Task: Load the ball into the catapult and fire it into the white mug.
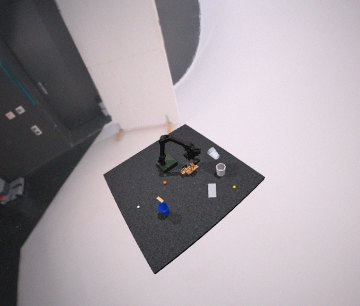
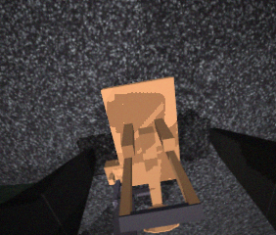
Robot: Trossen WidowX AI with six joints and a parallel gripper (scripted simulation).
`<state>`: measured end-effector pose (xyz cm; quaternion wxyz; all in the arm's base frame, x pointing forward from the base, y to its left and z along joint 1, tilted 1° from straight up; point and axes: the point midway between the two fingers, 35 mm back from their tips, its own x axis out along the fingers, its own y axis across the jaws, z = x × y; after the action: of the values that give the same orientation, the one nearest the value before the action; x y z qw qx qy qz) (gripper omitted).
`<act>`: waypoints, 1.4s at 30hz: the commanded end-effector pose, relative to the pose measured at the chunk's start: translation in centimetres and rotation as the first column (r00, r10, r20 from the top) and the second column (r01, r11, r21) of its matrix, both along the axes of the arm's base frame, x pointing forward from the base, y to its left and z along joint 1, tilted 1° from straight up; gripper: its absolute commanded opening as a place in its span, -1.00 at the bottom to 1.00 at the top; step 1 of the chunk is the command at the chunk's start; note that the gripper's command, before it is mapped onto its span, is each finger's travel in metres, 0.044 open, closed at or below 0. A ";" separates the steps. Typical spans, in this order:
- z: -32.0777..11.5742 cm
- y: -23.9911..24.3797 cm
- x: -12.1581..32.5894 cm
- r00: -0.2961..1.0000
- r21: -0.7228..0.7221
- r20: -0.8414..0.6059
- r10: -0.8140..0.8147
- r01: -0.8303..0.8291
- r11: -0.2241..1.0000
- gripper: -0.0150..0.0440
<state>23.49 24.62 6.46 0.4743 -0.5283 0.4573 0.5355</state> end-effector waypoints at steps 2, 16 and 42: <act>-1.1 -0.2 -0.1 1.000 -0.012 -0.005 0.005 -0.005 1.000 1.00; -3.4 -0.2 -0.1 1.000 -0.012 -0.005 0.005 -0.005 1.000 1.00; -4.6 -0.1 -0.1 1.000 -0.005 -0.005 0.001 -0.001 1.000 -0.02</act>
<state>23.35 24.54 1.84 0.4711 -0.5280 0.4600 0.5364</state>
